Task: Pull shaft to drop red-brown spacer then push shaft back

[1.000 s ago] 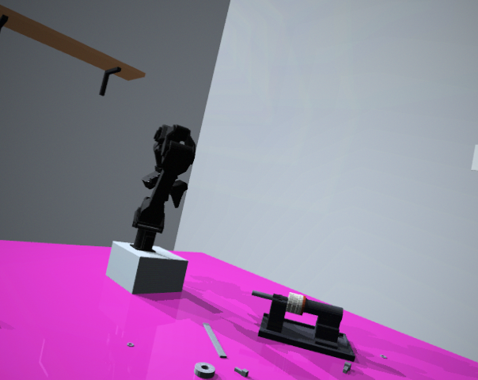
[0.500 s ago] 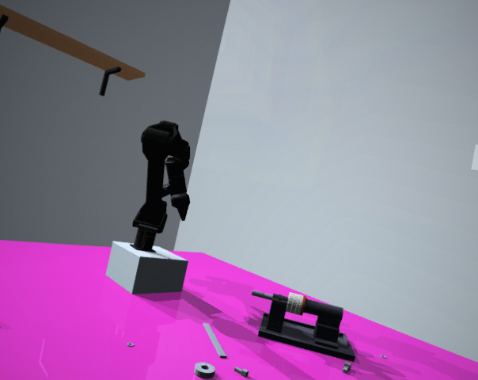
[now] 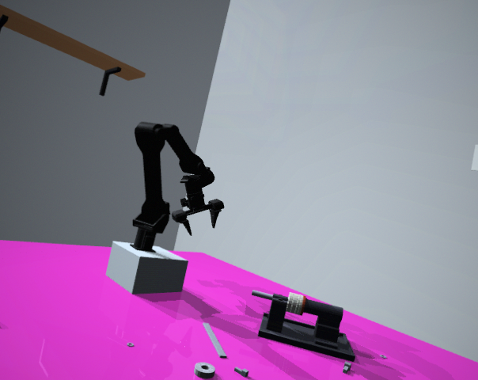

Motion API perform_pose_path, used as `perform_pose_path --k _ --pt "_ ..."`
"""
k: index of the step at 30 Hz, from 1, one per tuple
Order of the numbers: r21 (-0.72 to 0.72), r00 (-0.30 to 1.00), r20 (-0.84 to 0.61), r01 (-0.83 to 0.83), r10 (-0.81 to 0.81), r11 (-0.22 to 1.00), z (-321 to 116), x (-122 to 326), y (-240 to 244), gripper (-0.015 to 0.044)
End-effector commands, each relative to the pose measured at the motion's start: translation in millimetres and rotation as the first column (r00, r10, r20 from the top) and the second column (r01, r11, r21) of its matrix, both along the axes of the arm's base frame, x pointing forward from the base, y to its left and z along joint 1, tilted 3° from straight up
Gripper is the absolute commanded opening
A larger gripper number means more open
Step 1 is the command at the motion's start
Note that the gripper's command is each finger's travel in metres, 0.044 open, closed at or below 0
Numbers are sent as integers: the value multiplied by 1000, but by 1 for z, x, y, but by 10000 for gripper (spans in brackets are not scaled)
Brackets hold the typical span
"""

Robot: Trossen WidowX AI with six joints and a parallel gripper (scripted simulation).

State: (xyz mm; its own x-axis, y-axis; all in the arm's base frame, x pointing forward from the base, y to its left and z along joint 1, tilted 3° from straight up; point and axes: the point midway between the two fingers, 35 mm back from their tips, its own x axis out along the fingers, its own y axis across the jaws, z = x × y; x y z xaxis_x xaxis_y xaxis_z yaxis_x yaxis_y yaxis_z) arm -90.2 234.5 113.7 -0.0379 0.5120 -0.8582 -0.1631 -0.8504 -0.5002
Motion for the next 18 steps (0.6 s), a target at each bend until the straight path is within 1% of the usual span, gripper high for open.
perform_pose_path --k 1,3,5,6,8,10,13,16,18 --pt "-77 779 -317 548 -541 833 -22 36 34 440" --pt "-149 584 -424 709 -692 689 -29 53 46 440" --pt "-241 349 -509 820 -787 519 -36 71 56 440" --pt "-292 223 -541 854 -811 430 -40 81 60 440" --pt "-367 47 -572 878 -819 307 -44 95 65 440" --pt "-446 -131 -588 876 -798 185 -49 109 69 440" --pt "-566 -387 -584 824 -714 17 -55 132 73 440" --pt "-684 -613 -543 719 -574 -122 -61 155 74 440" --pt "-757 -740 -495 624 -455 -192 -65 171 73 440"
